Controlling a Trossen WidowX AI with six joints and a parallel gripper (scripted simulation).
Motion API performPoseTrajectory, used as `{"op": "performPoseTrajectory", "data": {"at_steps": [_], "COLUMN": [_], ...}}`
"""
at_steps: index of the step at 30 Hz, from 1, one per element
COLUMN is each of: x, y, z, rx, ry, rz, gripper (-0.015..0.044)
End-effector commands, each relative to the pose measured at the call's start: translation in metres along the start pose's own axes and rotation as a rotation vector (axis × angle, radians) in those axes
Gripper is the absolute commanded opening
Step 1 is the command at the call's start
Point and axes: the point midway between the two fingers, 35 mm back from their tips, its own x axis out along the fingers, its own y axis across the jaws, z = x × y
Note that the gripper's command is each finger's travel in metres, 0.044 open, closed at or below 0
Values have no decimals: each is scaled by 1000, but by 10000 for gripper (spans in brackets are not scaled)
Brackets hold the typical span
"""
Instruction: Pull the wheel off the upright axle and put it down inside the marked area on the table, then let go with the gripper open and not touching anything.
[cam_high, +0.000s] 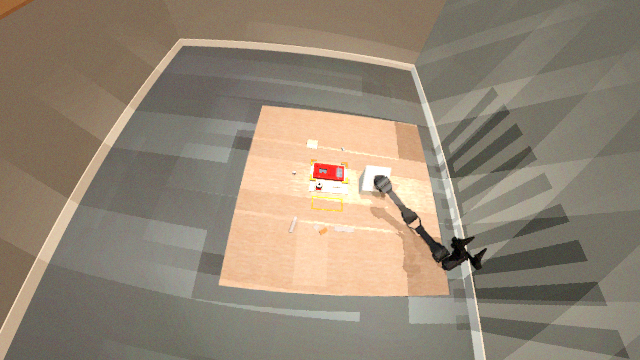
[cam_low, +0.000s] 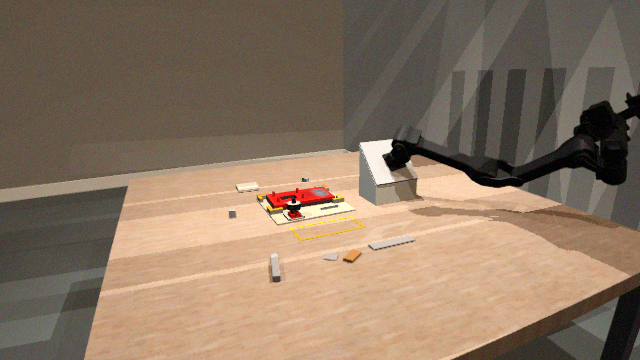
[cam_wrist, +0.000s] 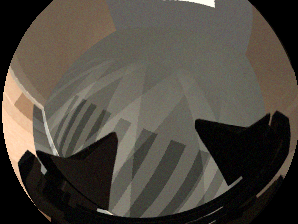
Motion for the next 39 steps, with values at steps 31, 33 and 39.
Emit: {"op": "performPoseTrajectory", "data": {"at_steps": [31, 33, 39], "x": [-16, -23, -55], "y": [-161, -164, -159], "z": [331, 348, 449], "rx": [-1575, -1671, -1986], "ry": [107, 151, 213], "rz": [-745, -803, -1081], "gripper": [300, 300, 300]}}
